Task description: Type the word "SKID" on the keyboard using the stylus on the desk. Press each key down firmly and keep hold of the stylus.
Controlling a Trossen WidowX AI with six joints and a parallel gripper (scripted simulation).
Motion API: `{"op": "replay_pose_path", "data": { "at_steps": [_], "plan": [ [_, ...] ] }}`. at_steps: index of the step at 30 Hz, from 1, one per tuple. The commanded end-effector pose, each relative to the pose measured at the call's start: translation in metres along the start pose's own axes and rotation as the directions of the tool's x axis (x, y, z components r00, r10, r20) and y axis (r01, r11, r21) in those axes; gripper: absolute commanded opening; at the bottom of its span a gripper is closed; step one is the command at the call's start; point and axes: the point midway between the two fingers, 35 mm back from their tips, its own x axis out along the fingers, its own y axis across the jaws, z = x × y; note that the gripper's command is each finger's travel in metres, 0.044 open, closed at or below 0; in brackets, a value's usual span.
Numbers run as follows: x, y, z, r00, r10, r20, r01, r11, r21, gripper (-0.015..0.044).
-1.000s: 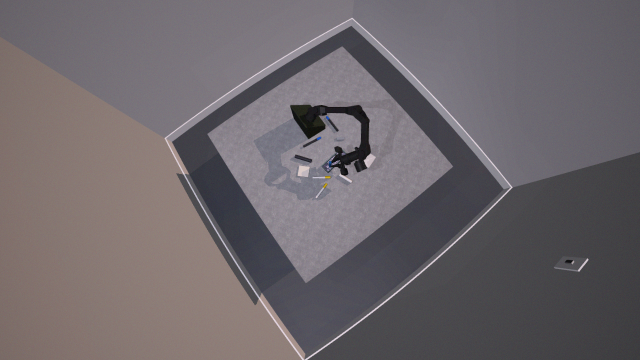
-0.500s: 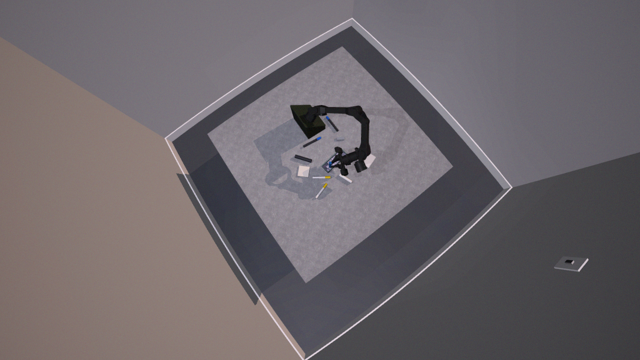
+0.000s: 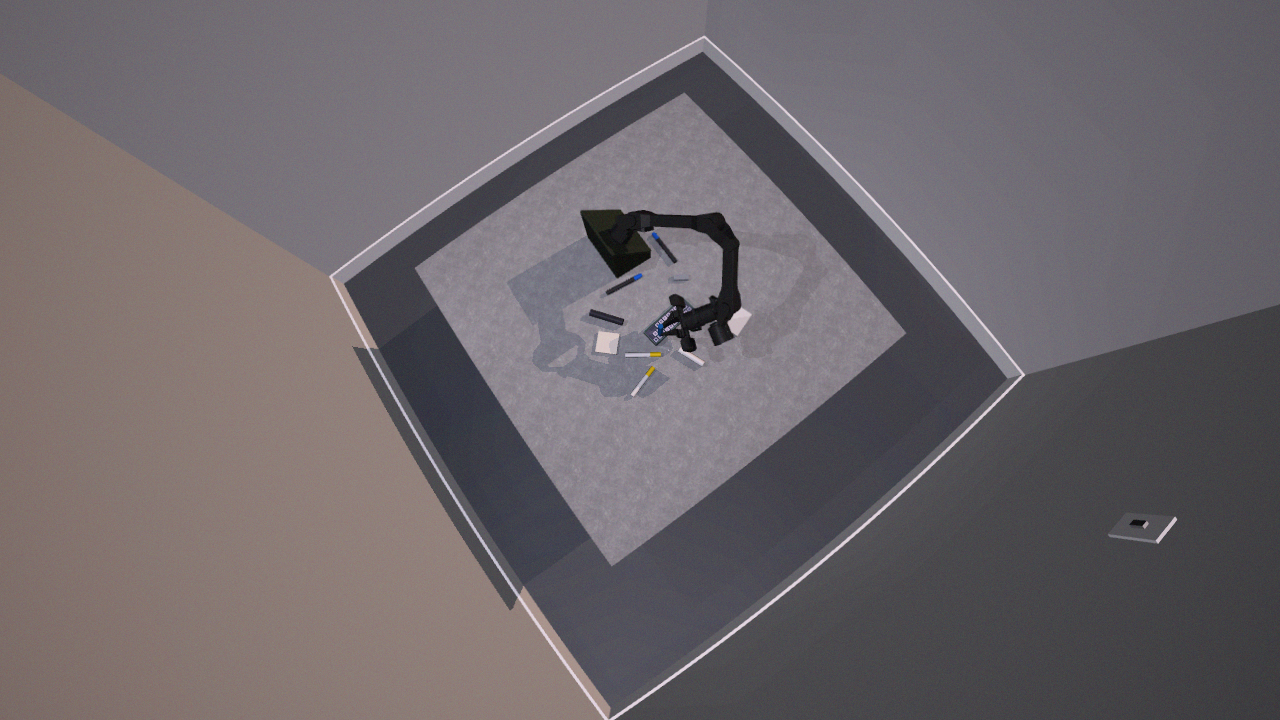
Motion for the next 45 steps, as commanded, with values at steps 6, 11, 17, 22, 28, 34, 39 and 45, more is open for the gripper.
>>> {"op": "replay_pose_path", "data": {
  "at_steps": [6, 11, 17, 22, 28, 34, 39, 45],
  "plan": [
    [0.002, -0.001, 0.004, 1.000, -0.001, 0.004, 0.001, 1.000, 0.006, 0.0081],
    [0.003, -0.001, 0.006, 1.000, -0.001, 0.004, 0.001, 1.000, 0.006, 0.0081],
    [0.004, -0.001, 0.007, 1.000, -0.001, 0.004, 0.001, 1.000, 0.006, 0.0081],
    [0.003, -0.001, 0.006, 1.000, -0.001, 0.004, 0.001, 1.000, 0.006, 0.0081],
    [-0.004, -0.001, -0.005, 1.000, -0.002, 0.004, 0.002, 1.000, 0.007, 0.0081],
    [-0.016, 0.000, -0.027, 1.000, -0.002, 0.003, 0.002, 1.000, 0.007, 0.0081],
    [-0.015, -0.001, -0.025, 1.000, -0.004, 0.008, 0.004, 1.000, 0.017, 0.0078],
    [-0.015, -0.001, -0.025, 1.000, -0.004, 0.008, 0.004, 1.000, 0.017, 0.0038]
  ]
}}
